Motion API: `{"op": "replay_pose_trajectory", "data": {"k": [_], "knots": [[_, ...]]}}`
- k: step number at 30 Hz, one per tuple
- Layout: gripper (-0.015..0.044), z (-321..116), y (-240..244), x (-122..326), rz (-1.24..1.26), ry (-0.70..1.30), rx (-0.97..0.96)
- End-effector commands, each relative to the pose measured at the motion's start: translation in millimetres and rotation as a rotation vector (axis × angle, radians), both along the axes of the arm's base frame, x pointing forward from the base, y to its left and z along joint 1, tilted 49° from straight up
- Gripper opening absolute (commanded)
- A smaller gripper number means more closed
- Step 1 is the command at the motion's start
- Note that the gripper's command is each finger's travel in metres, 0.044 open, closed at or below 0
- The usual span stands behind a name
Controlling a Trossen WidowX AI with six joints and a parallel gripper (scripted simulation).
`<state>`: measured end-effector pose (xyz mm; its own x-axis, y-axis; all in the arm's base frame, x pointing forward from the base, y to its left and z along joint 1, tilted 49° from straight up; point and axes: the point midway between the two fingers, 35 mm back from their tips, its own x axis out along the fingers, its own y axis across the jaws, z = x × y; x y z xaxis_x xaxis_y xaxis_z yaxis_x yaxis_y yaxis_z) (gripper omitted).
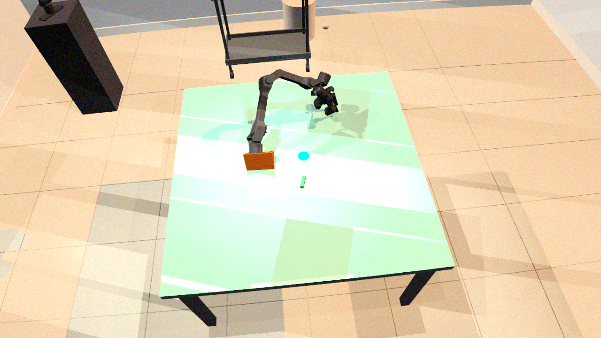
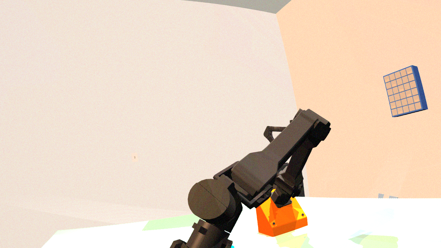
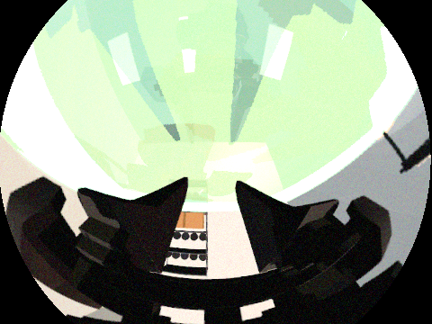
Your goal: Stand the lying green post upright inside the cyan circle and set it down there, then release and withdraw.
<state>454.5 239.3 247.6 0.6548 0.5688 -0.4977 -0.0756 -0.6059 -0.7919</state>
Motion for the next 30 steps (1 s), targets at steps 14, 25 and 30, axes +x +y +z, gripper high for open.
{"op": "replay_pose_trajectory", "data": {"k": [14,25,30], "knots": [[0.0233,-148.1,-166.1,7.0,-0.255,0.496,-0.074],[0.0233,-214.2,-256.8,-38.1,-0.412,0.812,0.002],[0.0233,-237.3,-289.5,-66.7,-0.479,0.952,0.067]]}}
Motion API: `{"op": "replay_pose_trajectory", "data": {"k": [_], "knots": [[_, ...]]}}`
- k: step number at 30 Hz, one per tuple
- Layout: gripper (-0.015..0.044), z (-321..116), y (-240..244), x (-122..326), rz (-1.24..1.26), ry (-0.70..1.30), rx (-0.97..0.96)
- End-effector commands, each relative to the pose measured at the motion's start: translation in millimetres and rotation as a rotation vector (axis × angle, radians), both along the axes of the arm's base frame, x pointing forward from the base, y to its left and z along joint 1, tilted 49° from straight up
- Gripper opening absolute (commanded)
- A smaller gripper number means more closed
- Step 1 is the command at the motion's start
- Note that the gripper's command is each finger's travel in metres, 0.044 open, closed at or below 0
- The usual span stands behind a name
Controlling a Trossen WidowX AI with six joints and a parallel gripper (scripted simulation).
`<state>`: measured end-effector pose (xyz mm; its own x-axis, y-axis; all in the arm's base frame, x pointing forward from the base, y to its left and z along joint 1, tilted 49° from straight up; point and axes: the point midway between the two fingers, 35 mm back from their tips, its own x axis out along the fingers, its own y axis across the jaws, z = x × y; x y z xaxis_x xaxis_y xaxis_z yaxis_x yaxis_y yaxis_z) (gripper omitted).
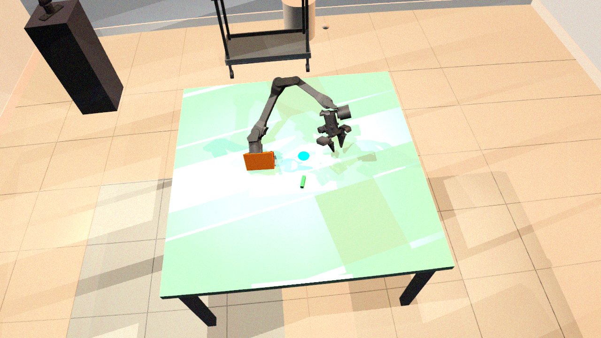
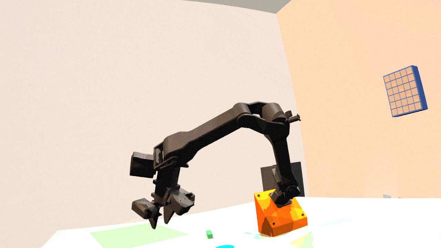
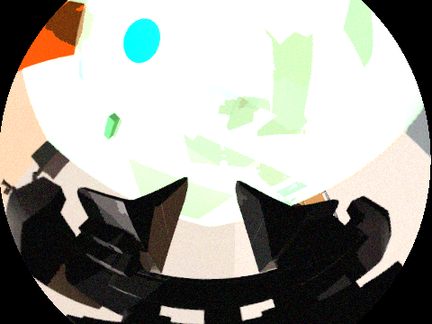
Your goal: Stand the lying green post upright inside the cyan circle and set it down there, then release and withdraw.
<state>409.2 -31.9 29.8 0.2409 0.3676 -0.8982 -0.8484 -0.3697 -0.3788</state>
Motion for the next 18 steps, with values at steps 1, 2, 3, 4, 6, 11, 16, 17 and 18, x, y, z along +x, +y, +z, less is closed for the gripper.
{"op": "replay_pose_trajectory", "data": {"k": [1,2,3,4,6,11,16,17,18], "knots": [[0.0233,-23.5,-24.2,-27.5,-0.071,0.119,0.062],[0.0233,-27.4,-29.7,-33.8,-0.09,0.144,0.076],[0.0233,-31.1,-35.1,-40.1,-0.109,0.167,0.091],[0.0233,-34.7,-40.1,-46.5,-0.128,0.191,0.106],[0.0233,-41.2,-49.5,-59.5,-0.166,0.237,0.139],[0.0233,-54.6,-68.8,-92.5,-0.263,0.346,0.229],[0.0233,-63.8,-82.5,-125.2,-0.361,0.445,0.333],[0.0233,-65.1,-84.6,-131.5,-0.38,0.463,0.355],[0.0233,-66.3,-86.5,-137.9,-0.4,0.482,0.378]]}}
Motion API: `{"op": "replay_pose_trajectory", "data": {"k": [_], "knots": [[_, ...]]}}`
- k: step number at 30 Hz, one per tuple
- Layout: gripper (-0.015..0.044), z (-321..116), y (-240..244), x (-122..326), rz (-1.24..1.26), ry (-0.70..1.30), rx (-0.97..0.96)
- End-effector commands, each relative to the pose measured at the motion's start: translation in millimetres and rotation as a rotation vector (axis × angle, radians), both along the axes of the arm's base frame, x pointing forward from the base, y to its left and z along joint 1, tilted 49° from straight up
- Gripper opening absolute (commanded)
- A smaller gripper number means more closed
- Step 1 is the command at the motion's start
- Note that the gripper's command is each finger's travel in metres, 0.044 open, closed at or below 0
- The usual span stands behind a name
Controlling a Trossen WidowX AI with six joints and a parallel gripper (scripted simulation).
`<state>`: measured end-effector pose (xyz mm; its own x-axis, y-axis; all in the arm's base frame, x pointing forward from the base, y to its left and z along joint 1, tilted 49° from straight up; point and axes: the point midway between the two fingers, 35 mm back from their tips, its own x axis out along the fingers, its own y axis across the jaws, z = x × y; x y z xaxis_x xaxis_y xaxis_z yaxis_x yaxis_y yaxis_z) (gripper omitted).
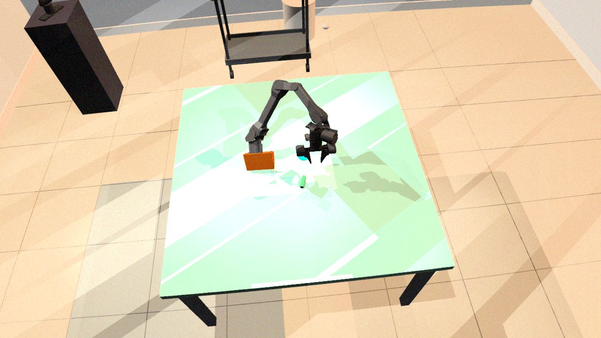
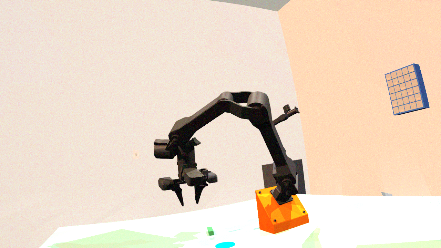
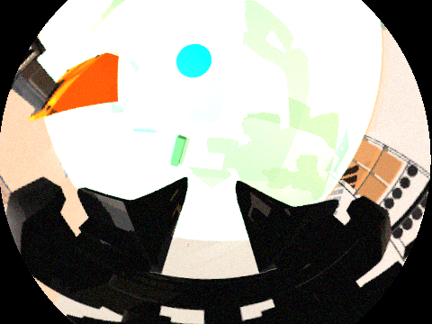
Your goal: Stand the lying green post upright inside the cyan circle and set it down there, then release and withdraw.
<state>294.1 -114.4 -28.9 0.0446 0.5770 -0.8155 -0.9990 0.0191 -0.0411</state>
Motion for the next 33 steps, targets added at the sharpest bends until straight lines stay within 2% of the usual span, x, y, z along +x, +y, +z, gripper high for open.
{"op": "replay_pose_trajectory", "data": {"k": [1,7,15,23,29,33], "knots": [[0.0233,-8.7,-5.8,-29.0,-0.088,0.084,0.105],[0.0233,-11.8,-12.3,-60.1,-0.203,0.166,0.225],[0.0233,-14.1,-10.9,-63.5,-0.22,0.177,0.242],[0.0233,-88.0,74.5,-56.7,-0.219,0.176,0.247],[0.0233,-89.4,76.8,-57.1,-0.219,0.176,0.248],[0.0127,-89.4,76.8,-57.1,-0.219,0.176,0.248]]}}
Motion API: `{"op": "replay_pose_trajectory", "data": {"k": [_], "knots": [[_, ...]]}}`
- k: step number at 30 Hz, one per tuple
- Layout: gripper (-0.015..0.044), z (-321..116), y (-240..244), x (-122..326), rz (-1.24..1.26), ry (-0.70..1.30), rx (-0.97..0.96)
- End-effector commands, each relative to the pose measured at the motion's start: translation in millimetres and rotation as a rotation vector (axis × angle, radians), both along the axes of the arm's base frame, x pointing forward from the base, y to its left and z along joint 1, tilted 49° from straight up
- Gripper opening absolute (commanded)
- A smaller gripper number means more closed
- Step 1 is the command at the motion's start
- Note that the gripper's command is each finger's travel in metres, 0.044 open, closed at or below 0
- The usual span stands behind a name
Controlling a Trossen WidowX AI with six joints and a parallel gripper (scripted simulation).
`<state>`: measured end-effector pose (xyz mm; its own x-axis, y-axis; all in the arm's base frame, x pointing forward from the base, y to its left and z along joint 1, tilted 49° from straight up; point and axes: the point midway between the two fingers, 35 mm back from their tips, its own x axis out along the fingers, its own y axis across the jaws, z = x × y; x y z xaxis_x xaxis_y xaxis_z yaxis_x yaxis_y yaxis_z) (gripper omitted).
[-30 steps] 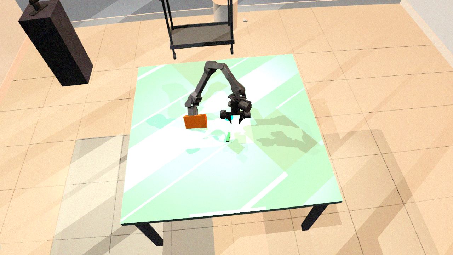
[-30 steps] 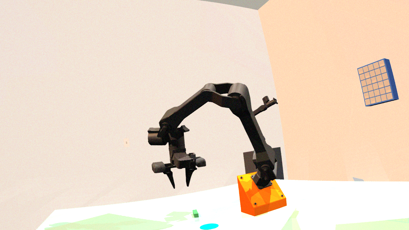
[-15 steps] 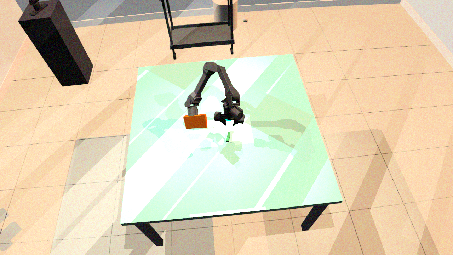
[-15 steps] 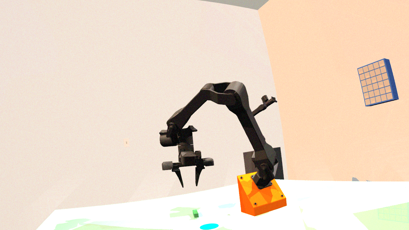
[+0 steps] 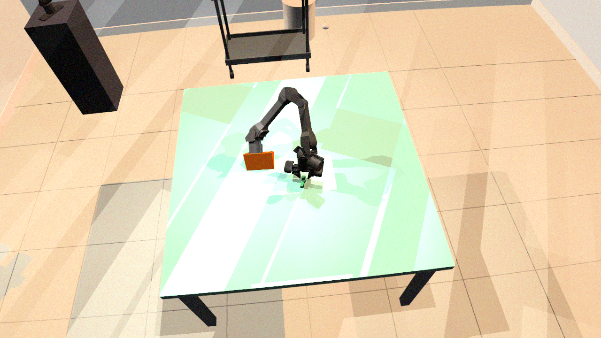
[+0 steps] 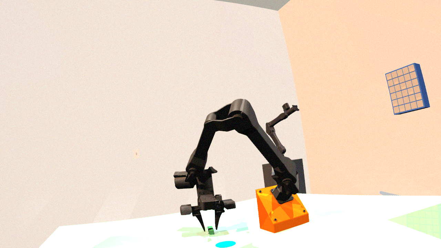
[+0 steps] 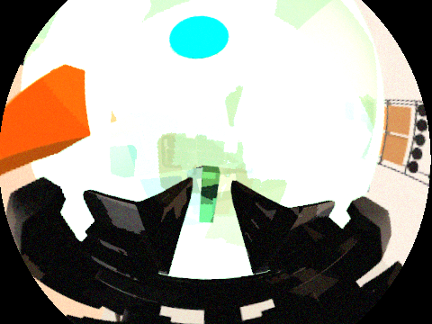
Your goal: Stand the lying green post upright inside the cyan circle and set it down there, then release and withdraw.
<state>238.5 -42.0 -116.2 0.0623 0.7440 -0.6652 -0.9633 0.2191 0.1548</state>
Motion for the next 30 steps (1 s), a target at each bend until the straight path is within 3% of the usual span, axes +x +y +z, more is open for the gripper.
{"op": "replay_pose_trajectory", "data": {"k": [1,4,30], "knots": [[0.0101,-2.1,4.5,-1.4,-0.004,0.007,0.009],[0.0023,-2.1,4.5,-1.4,-0.004,0.007,0.009],[0.0023,11.2,-26.7,0.3,-0.013,0.004,-0.041]]}}
